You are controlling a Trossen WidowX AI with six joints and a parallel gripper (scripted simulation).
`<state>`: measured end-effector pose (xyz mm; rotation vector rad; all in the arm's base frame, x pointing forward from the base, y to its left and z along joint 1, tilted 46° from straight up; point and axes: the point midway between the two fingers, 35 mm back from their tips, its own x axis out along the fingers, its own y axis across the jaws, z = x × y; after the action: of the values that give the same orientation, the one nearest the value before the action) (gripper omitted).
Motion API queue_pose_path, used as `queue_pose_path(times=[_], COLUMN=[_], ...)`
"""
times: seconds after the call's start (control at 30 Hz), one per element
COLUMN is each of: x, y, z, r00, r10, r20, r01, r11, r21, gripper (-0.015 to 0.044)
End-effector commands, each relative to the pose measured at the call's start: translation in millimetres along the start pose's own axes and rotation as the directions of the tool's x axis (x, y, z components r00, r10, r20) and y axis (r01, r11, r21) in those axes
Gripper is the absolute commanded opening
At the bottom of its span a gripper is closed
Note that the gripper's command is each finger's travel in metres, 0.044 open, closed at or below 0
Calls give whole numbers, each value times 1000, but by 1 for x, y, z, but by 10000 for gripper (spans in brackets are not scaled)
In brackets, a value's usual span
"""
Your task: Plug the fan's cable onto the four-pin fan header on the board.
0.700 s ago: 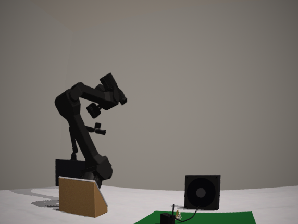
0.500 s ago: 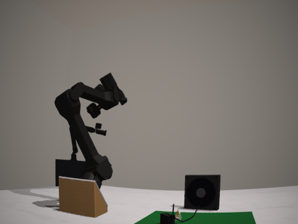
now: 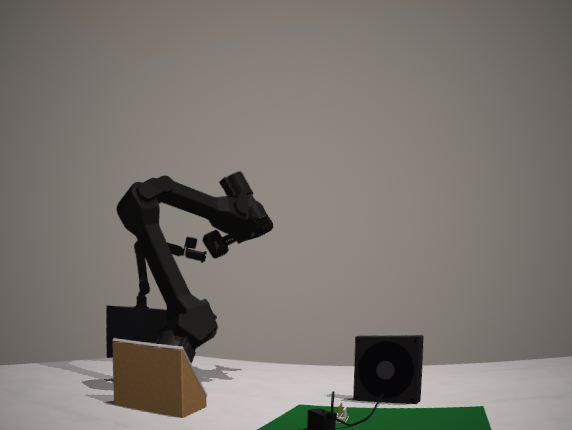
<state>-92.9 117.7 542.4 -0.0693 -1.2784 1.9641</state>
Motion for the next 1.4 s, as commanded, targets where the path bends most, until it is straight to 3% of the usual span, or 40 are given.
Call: queue_pose_path(times=[0.0,0.33,0.7,1.03,1.37], x=[0,-60,-195,-335,-469], y=[-37,-94,-113,-83,-8], z=[-65,-207,-324,-370,-373], r00=[977,785,426,138,-71], r10=[-100,-231,-222,-100,156], r20=[-188,-575,-877,-985,-985], r01=[124,462,816,980,963], r11=[985,837,513,160,-245], r21=[123,294,266,121,-108], gripper=[440,440,440,440,440])
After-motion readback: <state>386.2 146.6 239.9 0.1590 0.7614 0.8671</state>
